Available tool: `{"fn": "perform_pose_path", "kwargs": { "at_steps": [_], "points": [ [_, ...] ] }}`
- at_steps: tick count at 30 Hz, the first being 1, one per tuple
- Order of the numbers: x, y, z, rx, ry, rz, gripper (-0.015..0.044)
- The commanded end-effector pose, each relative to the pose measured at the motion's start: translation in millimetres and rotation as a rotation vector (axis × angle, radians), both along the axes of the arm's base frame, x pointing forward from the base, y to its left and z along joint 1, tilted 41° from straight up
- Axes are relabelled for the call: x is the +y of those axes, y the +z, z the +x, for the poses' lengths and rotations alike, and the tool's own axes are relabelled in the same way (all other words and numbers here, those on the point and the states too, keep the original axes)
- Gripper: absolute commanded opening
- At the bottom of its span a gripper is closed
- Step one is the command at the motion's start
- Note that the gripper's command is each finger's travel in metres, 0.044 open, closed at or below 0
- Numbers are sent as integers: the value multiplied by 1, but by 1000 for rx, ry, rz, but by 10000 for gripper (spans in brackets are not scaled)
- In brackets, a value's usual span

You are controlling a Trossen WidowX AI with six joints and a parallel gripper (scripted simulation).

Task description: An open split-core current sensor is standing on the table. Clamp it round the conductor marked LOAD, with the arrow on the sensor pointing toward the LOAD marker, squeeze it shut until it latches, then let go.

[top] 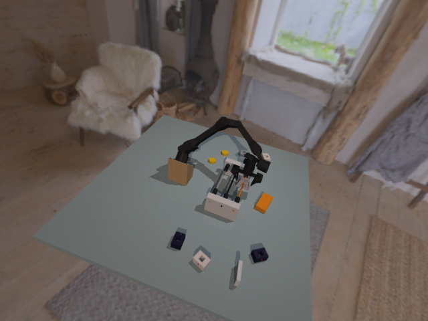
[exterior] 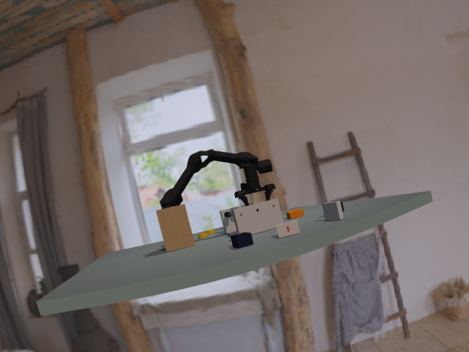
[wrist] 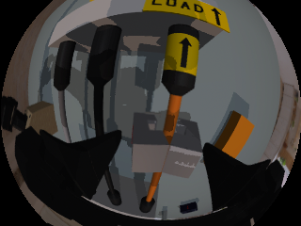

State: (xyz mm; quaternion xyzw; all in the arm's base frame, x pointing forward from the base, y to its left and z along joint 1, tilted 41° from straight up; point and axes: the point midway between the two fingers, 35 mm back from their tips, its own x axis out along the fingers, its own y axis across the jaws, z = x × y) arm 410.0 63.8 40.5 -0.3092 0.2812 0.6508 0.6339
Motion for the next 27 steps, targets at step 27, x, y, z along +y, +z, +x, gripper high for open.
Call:
{"fn": "perform_pose_path", "kwargs": {
  "at_steps": [27],
  "points": [
    [18,-23,1,-4,-6,1,420]
  ]
}}
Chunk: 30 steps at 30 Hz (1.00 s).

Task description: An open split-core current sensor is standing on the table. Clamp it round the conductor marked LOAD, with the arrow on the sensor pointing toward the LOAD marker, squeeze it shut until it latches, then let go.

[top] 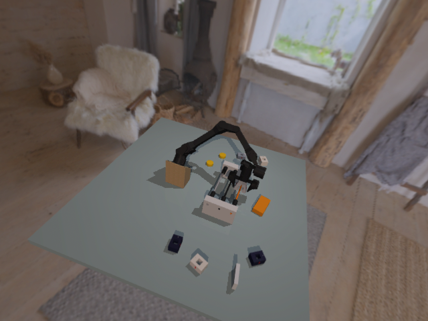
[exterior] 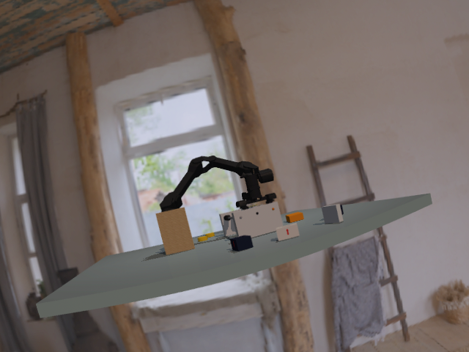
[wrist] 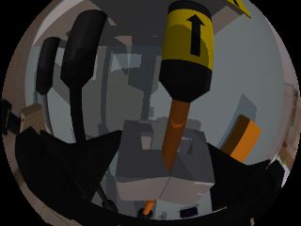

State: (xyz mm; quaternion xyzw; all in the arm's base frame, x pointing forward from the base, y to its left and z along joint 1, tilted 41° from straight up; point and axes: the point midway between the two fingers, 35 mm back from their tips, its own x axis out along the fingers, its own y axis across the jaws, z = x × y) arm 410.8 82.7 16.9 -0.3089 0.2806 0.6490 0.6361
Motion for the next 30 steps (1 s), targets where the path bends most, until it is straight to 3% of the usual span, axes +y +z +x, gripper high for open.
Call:
{"fn": "perform_pose_path", "kwargs": {
  "at_steps": [1,20,30],
  "points": [
    [0,1,0,-1,-1,0,413],
    [0,1,0,-1,-1,0,287],
    [0,1,0,-1,-1,0,24]
  ]
}}
